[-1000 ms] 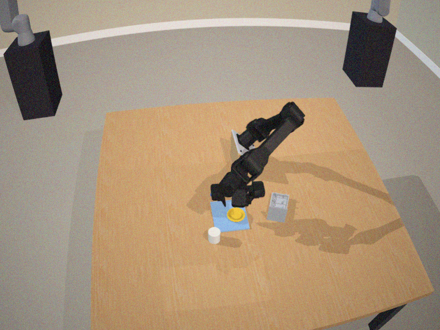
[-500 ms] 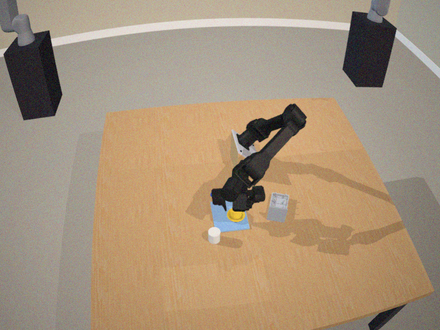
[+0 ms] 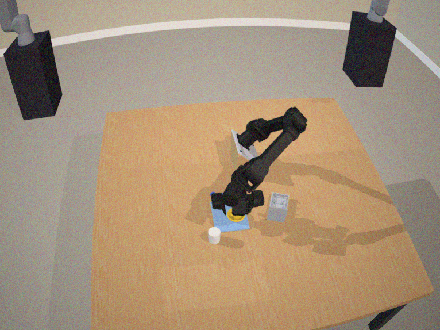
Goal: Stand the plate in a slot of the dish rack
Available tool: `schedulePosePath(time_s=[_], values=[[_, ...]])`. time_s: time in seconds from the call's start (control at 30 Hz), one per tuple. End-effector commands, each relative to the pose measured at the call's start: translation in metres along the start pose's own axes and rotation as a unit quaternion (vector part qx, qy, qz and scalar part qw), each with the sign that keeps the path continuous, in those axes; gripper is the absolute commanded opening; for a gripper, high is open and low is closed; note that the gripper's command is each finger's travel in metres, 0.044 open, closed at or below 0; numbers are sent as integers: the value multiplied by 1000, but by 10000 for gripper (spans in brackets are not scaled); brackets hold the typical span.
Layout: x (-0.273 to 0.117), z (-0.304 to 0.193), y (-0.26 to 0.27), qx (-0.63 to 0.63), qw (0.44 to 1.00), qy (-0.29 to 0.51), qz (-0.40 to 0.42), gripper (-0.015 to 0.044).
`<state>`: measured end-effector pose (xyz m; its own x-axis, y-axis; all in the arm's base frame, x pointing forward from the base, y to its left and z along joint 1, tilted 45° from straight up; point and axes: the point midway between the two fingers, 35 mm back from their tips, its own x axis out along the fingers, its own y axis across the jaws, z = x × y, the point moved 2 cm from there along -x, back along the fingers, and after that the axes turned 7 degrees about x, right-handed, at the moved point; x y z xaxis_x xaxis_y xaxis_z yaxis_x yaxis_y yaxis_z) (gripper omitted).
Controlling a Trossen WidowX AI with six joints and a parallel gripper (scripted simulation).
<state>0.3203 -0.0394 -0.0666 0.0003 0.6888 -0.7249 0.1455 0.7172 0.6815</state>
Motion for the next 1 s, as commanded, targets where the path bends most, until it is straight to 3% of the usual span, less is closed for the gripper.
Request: schedulePosePath(time_s=[0.0, 0.6, 0.97], values=[[10, -3, 0, 4, 1000, 4, 3, 400], [23, -4, 0, 3, 1000, 4, 4, 381], [23, -4, 0, 3, 1000, 4, 4, 308]])
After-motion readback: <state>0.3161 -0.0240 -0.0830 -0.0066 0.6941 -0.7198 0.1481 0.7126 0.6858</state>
